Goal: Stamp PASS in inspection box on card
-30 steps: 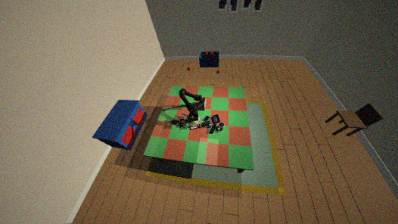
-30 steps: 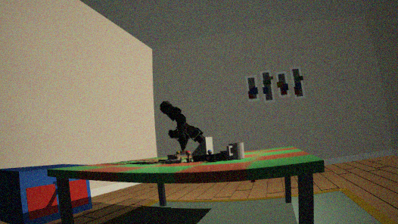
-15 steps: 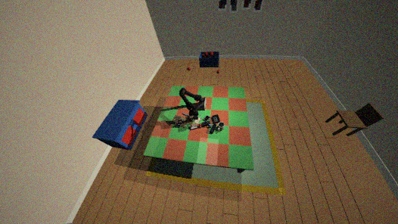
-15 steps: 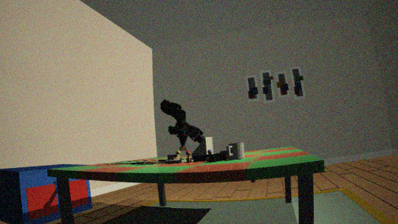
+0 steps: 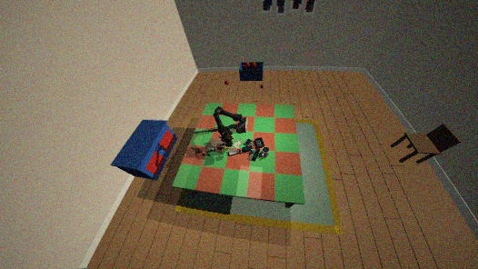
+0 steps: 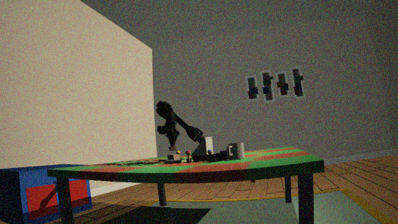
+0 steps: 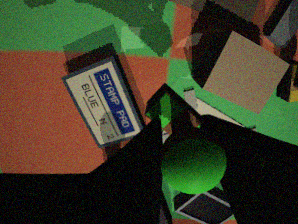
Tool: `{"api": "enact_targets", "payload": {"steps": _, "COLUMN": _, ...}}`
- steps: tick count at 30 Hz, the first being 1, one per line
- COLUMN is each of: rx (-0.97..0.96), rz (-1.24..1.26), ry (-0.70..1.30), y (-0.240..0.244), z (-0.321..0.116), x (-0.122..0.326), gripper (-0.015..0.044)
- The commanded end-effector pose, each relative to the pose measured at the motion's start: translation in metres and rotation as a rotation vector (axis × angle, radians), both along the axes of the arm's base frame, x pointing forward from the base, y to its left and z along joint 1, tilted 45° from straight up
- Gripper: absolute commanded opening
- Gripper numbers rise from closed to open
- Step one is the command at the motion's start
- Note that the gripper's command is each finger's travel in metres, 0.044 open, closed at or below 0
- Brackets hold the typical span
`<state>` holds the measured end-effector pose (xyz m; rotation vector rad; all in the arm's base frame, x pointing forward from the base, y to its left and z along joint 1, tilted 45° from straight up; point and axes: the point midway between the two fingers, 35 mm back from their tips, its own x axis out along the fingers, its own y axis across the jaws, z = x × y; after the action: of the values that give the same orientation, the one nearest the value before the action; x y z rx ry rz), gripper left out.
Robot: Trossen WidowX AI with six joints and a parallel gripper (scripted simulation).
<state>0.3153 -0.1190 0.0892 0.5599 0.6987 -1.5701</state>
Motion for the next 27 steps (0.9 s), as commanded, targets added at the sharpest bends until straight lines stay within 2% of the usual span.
{"api": "enact_targets", "payload": {"steps": 1, "rx": -0.007, "rz": 0.001, "ry": 0.005, "y": -0.019, "z": 0.015, "x": 0.009, "gripper": 0.0000}}
{"api": "enact_targets", "payload": {"steps": 9, "rx": -0.011, "rz": 0.000, "ry": 0.005, "y": -0.030, "z": 0.023, "x": 0.014, "gripper": 0.0000}}
{"api": "enact_targets", "payload": {"steps": 27, "rx": -0.010, "rz": 0.000, "ry": 0.004, "y": -0.049, "z": 0.003, "x": 0.012, "gripper": 0.0000}}
